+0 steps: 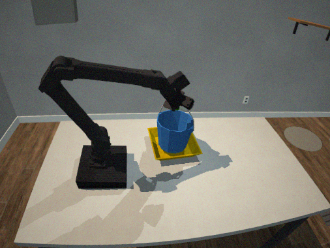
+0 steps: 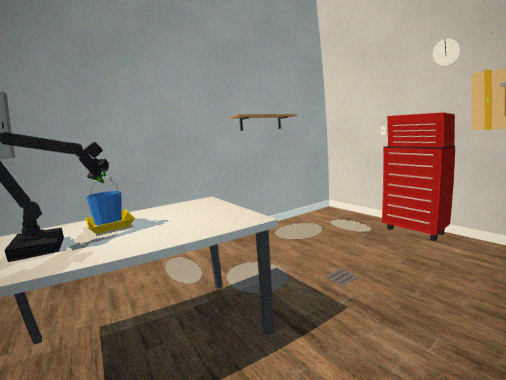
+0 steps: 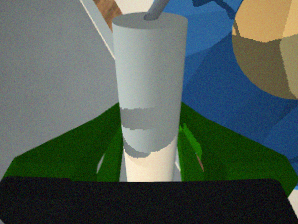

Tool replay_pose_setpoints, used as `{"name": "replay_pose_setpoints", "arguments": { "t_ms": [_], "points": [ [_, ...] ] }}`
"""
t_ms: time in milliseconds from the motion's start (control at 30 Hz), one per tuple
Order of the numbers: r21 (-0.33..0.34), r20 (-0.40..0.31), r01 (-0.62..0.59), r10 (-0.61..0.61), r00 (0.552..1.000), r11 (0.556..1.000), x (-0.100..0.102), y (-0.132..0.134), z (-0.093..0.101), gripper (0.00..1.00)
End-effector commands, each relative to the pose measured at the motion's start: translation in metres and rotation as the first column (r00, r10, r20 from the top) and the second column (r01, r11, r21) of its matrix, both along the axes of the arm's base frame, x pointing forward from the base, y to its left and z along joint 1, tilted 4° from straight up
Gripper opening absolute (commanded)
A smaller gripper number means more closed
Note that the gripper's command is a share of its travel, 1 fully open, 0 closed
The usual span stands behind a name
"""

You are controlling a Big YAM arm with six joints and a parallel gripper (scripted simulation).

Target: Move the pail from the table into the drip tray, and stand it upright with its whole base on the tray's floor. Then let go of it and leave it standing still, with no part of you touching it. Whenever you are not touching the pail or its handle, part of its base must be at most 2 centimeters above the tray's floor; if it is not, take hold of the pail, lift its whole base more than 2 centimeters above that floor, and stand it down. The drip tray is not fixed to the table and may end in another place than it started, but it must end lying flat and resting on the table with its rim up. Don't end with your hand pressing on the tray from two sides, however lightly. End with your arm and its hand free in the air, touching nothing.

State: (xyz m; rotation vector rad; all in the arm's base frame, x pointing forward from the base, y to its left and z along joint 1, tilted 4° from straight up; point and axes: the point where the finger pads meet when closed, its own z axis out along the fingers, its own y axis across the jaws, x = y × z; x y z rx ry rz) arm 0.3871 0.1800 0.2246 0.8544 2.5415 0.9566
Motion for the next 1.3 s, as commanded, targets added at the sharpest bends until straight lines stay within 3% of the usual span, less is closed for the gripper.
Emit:
{"name": "replay_pose_setpoints", "arguments": {
  "t_ms": [0,1267],
  "points": [
    [0.024,0.105,-0.038,0.036,0.994,0.999,0.009,0.013,0.045,0.2],
    [-0.005,0.093,-0.04,0.04,0.995,0.999,0.022,0.022,0.023,0.2]
  ]
}}
